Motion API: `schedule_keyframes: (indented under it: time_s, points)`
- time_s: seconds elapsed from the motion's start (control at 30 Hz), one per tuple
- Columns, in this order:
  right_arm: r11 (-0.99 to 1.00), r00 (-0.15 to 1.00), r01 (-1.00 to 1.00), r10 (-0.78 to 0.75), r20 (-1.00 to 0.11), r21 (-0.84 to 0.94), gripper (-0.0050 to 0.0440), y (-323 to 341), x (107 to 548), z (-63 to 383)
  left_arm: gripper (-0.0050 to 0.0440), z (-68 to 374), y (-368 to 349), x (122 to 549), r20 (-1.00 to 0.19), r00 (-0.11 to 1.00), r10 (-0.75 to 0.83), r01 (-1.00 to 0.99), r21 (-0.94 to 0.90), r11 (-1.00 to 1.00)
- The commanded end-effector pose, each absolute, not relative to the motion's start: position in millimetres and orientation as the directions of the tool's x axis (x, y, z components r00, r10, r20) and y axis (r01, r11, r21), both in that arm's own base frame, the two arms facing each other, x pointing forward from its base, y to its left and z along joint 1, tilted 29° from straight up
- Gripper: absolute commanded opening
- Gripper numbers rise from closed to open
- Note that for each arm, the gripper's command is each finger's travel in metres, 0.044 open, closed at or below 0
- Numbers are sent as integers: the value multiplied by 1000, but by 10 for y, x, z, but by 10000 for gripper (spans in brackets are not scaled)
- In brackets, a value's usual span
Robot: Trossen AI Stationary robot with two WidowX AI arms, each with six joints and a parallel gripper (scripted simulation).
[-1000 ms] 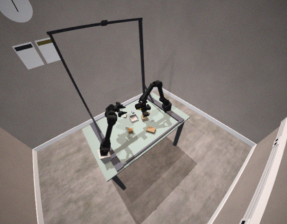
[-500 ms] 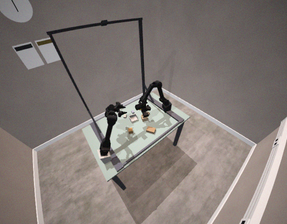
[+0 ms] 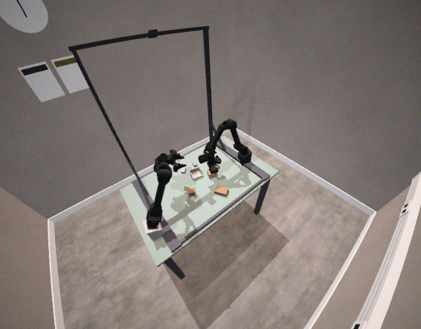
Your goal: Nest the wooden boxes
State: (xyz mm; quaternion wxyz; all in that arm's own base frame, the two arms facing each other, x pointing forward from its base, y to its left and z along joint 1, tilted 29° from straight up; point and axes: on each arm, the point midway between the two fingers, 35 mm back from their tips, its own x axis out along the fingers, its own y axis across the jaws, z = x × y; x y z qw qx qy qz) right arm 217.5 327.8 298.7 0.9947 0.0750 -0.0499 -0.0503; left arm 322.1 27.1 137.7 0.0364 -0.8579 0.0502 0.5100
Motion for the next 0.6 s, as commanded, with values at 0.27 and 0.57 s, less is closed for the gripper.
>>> schedule_keyframes:
  time_s: [0.27,0.57]
  points:
    - [980,989,91,-109,95,176,400,3272,2169,3061,191,1265,260,3285,-878,476,-48,-122,-12,-992]
    - [980,989,91,-109,95,176,400,3272,2169,3061,191,1252,259,3314,-876,480,-48,-122,-13,-992]
